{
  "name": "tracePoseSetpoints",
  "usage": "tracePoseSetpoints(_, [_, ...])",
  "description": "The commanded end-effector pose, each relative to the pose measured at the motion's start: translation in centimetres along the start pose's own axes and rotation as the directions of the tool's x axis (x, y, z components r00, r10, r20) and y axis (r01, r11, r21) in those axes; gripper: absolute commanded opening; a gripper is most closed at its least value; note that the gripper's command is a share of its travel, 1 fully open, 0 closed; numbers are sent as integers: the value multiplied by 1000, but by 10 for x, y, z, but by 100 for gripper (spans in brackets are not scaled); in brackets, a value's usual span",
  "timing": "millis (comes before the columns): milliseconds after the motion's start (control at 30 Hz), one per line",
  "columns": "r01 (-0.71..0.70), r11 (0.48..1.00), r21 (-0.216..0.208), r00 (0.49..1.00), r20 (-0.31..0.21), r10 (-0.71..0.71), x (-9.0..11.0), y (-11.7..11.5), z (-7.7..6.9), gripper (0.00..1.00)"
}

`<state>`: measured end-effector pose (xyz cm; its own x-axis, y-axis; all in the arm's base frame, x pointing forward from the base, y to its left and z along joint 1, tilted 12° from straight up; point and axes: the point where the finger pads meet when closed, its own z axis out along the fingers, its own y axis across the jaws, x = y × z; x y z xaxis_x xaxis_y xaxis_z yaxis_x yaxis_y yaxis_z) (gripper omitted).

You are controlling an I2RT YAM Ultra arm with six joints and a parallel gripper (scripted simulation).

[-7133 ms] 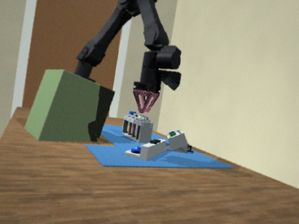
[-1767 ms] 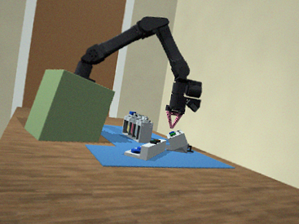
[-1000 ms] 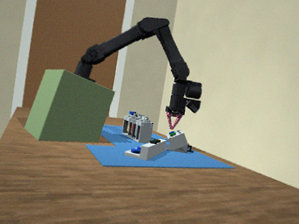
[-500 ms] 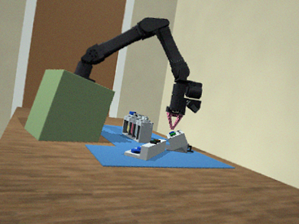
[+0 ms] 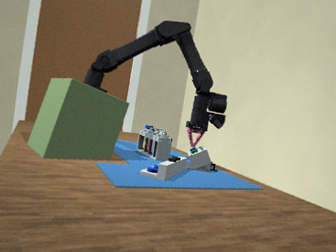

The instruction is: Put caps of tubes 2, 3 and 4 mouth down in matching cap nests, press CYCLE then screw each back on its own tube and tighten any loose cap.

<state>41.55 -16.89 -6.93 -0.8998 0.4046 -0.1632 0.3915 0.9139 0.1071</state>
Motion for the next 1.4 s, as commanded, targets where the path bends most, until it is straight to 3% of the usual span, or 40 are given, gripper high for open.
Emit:
tracePoseSetpoints(0, [3, 1000, 1, 999, 32, -3, -10, 0, -5, 0])
tracePoseSetpoints(400, [3, 1000, 1, 999, 32, -3, -10, 0, 2, 0])
tracePoseSetpoints(1367, [3, 1000, 1, 999, 32, -3, -10, 0, 2, 0])
